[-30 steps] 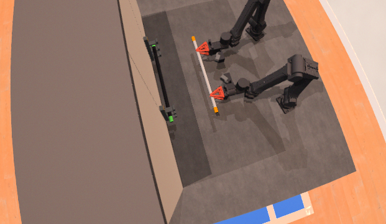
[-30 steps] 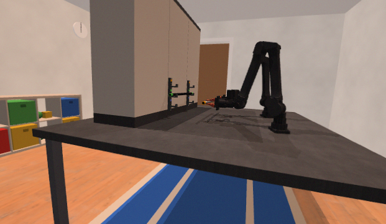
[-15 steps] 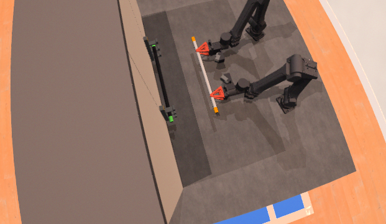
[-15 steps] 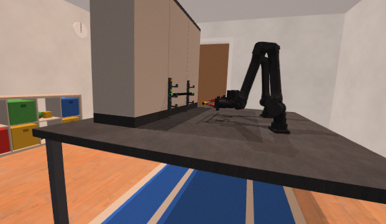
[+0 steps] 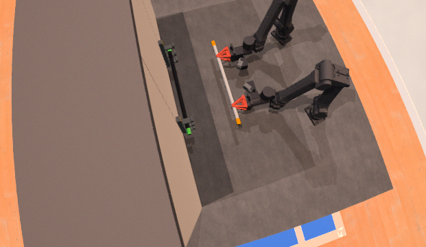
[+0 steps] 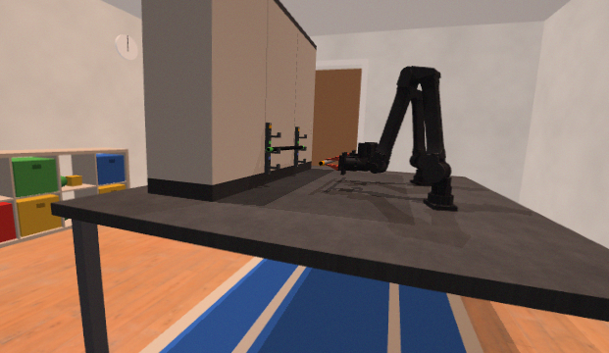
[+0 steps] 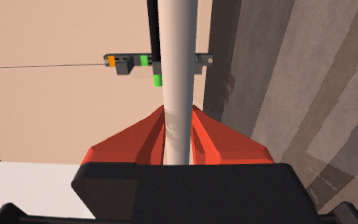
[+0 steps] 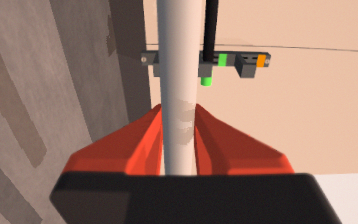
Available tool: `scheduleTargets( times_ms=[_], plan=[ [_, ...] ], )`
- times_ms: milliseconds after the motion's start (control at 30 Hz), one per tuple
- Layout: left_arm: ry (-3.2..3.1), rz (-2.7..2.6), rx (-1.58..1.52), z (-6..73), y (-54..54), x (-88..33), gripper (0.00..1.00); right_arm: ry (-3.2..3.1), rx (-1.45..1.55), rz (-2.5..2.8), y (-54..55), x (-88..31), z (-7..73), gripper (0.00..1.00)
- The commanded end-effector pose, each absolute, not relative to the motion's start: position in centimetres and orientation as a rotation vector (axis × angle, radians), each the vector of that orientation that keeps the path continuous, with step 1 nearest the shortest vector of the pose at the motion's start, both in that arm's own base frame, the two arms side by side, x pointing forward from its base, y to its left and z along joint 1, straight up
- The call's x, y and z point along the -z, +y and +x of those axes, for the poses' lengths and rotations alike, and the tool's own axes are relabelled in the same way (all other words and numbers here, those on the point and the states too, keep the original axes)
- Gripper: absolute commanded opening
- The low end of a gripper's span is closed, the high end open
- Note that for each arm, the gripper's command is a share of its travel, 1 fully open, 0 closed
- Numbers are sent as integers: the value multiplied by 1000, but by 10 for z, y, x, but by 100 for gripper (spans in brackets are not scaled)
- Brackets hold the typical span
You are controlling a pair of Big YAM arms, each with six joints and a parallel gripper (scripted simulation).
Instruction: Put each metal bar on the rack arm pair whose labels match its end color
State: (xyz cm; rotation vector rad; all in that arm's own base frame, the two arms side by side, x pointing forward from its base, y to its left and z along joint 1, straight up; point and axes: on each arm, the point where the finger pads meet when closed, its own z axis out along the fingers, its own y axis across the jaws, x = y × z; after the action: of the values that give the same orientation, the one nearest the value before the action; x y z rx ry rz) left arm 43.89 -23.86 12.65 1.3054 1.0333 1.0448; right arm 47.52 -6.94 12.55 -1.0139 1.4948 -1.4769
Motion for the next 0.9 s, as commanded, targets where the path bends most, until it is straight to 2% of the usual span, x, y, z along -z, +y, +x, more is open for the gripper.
scheduleTargets(
  times_ms=[0, 867],
  plan=[
    [1021, 1245, -1072, 441, -235, -144, 0, 1476, 1515, -979, -74, -136, 475, 0],
    [1021, 1245, -1072, 441, -235, -182, 0, 1476, 1515, -979, -74, -175, 475, 0]
  ],
)
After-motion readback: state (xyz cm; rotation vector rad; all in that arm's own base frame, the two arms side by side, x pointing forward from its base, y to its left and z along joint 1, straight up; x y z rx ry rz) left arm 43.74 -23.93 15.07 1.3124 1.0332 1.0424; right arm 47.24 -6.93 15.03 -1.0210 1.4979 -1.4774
